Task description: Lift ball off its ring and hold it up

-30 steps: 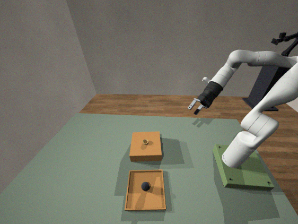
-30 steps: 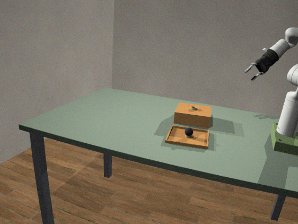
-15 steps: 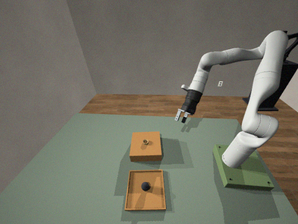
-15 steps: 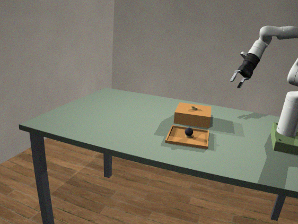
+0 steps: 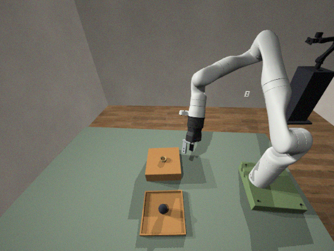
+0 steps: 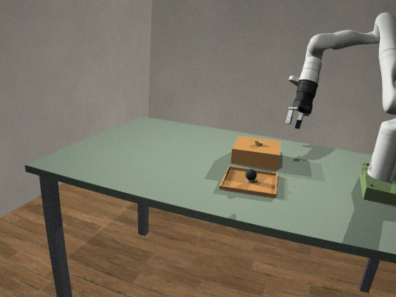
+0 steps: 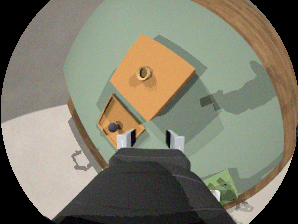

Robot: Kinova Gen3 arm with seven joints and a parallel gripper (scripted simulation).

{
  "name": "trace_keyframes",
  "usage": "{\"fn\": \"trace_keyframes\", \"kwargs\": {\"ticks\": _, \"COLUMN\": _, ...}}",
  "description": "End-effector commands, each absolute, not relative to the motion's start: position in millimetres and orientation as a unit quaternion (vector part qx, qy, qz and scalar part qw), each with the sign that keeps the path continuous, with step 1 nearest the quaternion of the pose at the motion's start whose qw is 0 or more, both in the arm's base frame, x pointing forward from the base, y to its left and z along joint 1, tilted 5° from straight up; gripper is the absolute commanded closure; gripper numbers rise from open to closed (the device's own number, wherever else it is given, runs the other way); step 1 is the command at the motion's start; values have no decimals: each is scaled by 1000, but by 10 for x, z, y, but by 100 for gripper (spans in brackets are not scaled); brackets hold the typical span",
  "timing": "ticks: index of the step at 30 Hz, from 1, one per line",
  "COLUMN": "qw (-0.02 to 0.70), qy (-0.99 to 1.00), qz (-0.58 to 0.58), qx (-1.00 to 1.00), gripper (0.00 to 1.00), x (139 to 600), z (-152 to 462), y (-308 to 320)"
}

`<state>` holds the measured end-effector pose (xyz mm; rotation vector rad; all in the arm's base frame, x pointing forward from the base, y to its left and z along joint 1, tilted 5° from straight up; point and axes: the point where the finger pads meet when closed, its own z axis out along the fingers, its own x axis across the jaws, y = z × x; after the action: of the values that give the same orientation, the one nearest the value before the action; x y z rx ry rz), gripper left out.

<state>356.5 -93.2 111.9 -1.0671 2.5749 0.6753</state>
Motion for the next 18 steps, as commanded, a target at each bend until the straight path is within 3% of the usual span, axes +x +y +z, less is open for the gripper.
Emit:
{"fn": "trace_keyframes", "kwargs": {"ticks": 1, "qw": 105, "qy": 868, "qz": 230, "qx": -428, "gripper": 0, "x": 3809, "z": 1015, "y": -511}}
{"fn": "trace_keyframes", "kwargs": {"ticks": 18, "qw": 32, "qy": 809, "qz": 141, "qx": -569, "gripper": 0, "x": 4356, "z": 697, "y": 361}}
